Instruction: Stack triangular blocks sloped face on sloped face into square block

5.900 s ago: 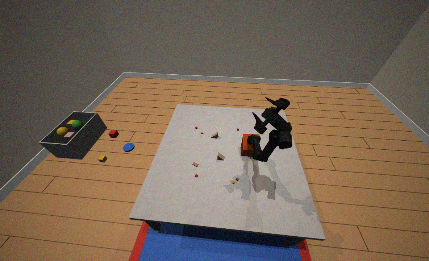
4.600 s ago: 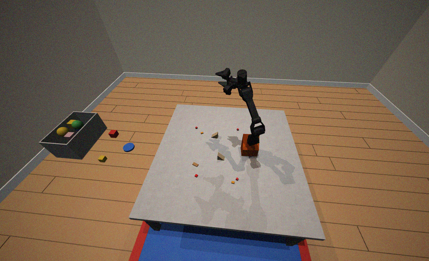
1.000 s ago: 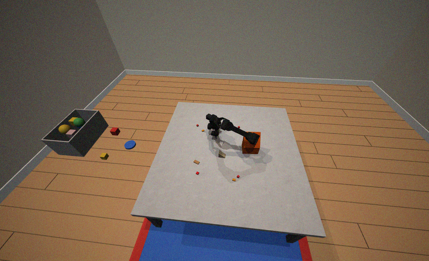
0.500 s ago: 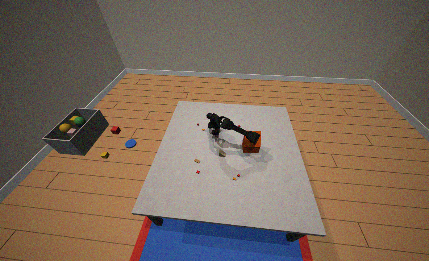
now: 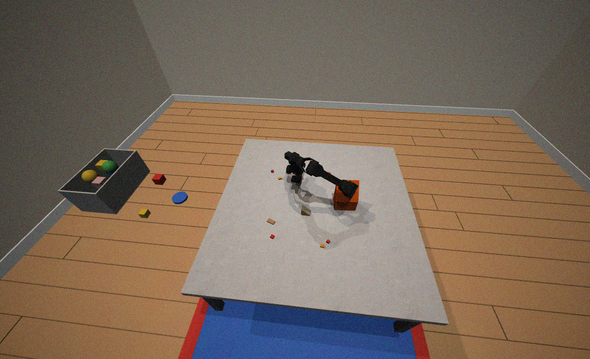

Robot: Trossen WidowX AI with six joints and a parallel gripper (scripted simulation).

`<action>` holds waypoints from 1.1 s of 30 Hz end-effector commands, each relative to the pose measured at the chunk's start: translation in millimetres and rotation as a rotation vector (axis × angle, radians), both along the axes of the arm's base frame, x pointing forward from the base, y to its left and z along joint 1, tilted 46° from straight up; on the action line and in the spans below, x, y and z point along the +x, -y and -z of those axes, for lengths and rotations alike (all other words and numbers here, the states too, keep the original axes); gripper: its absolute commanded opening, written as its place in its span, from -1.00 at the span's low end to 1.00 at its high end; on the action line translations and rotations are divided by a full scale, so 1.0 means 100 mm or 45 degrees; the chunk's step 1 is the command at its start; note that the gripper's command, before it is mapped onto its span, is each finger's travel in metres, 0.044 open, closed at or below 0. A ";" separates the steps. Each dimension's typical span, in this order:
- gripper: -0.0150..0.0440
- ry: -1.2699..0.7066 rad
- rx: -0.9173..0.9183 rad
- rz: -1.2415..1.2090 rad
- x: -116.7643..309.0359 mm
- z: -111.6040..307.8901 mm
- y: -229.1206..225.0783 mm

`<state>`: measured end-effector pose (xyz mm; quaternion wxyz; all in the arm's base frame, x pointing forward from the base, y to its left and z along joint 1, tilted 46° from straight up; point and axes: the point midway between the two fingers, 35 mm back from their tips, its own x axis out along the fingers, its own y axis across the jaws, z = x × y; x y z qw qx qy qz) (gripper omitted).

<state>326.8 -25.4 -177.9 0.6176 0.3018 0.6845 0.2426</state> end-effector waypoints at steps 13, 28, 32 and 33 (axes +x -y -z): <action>-0.49 -0.310 -0.026 0.308 -0.01 0.01 0.01; -0.49 -0.676 -0.056 0.667 -0.01 0.02 0.02; -0.49 -0.771 -0.064 0.760 -0.02 0.02 0.02; -0.49 -0.795 -0.066 0.784 -0.02 0.02 0.02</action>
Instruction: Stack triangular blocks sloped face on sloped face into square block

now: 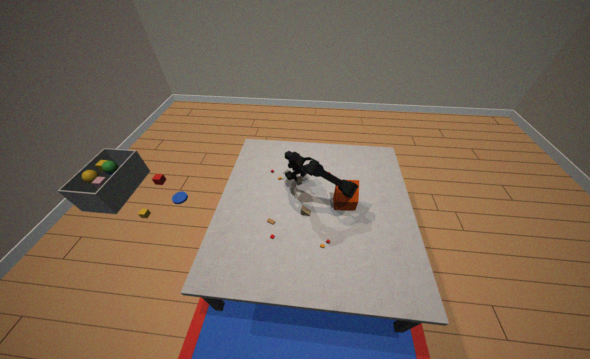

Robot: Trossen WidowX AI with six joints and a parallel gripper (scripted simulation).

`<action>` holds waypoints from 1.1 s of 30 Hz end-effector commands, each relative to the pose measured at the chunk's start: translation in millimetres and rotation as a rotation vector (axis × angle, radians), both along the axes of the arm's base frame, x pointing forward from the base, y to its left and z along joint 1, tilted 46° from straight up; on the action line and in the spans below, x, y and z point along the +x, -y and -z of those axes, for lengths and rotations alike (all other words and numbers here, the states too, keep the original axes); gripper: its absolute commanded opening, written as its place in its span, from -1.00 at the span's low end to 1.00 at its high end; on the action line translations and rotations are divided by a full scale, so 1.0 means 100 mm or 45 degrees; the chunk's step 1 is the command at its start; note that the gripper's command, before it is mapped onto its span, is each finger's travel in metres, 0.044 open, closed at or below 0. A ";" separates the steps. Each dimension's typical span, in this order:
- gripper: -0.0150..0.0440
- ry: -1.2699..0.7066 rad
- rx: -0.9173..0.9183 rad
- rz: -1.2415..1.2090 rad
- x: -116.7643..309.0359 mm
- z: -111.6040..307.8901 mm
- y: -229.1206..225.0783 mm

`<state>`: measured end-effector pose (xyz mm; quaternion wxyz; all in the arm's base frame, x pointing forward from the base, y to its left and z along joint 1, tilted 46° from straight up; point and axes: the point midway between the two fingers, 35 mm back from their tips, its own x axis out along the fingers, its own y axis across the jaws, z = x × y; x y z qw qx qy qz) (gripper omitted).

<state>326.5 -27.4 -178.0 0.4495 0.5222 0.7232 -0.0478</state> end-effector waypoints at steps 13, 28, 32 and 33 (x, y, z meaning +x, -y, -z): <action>-0.49 -0.372 -0.032 0.358 -0.02 0.02 0.00; -0.49 -0.729 -0.060 0.709 -0.03 0.02 0.00; -0.49 -0.824 -0.067 0.802 -0.04 0.02 0.00; -0.49 -0.847 -0.069 0.825 -0.04 0.02 0.00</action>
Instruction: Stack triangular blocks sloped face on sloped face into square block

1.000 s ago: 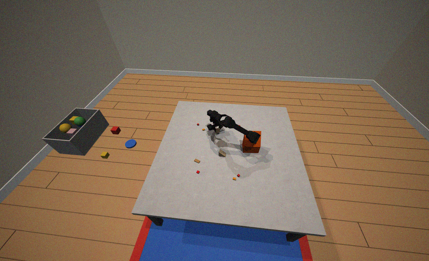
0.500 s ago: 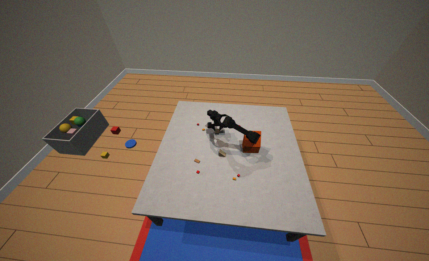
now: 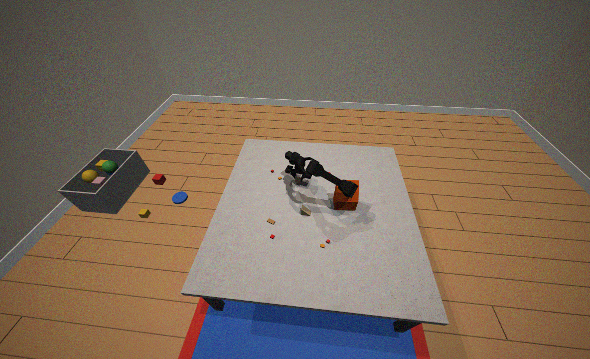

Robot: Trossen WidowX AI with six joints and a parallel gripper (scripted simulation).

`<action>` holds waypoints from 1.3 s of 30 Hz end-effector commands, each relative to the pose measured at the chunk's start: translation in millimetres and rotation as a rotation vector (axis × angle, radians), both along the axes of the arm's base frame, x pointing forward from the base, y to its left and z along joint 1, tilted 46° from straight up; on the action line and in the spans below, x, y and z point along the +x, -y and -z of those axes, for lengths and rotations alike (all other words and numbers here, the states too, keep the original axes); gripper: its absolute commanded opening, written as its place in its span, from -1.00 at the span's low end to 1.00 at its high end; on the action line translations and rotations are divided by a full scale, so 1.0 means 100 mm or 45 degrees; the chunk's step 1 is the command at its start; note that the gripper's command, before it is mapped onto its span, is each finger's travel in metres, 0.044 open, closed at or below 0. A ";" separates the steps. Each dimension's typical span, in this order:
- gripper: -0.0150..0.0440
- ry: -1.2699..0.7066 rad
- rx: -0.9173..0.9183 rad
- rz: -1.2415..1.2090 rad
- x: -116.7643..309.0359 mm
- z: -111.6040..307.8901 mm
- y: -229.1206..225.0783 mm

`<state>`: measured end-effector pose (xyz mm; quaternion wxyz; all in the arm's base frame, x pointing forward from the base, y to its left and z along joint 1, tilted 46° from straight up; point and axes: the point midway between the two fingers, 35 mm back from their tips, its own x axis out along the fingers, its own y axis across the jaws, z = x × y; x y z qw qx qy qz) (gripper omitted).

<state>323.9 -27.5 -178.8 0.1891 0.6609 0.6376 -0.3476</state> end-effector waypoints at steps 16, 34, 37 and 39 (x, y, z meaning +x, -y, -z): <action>-0.49 -0.160 -0.016 0.157 -0.02 0.09 -0.09; -0.49 -0.147 -0.012 0.151 -0.03 0.19 -0.20; -0.49 -0.147 -0.012 0.151 -0.03 0.19 -0.20; -0.49 -0.147 -0.012 0.151 -0.03 0.19 -0.20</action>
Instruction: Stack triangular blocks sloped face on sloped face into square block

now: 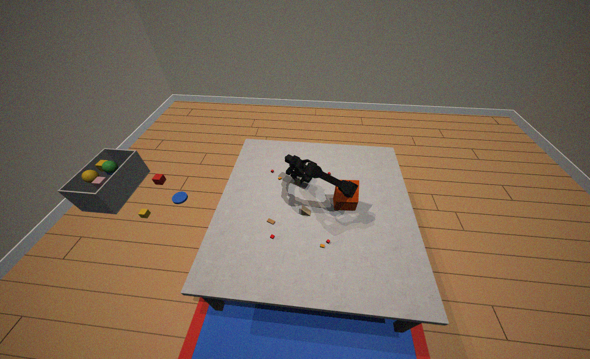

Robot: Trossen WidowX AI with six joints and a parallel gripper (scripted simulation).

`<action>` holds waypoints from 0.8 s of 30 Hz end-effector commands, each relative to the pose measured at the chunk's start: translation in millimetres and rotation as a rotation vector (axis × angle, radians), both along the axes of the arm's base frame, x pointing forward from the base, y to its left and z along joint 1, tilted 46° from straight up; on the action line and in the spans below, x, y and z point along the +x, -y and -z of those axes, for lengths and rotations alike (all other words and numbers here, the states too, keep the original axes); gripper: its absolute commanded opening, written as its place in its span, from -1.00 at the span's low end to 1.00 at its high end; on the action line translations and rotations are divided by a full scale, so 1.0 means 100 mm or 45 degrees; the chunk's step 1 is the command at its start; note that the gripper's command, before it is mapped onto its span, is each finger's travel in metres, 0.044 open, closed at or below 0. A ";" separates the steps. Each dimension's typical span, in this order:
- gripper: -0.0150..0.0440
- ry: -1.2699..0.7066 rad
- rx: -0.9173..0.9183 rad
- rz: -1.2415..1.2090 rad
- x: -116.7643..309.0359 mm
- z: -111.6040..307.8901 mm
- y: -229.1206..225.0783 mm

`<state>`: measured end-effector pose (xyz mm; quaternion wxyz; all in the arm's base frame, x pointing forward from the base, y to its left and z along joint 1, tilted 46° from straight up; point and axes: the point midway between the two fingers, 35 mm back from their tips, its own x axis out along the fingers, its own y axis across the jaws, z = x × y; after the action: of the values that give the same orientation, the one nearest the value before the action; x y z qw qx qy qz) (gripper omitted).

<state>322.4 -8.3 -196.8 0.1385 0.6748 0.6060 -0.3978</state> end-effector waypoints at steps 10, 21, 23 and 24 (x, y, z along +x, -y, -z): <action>0.40 0.000 0.000 0.000 0.00 0.00 0.00; 1.00 0.000 0.000 0.000 0.00 0.00 0.00; 1.00 0.000 0.000 0.000 0.00 0.00 0.00; 1.00 0.000 0.000 0.000 0.00 -0.02 0.02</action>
<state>322.3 -8.4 -196.9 0.1382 0.6749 0.6059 -0.3980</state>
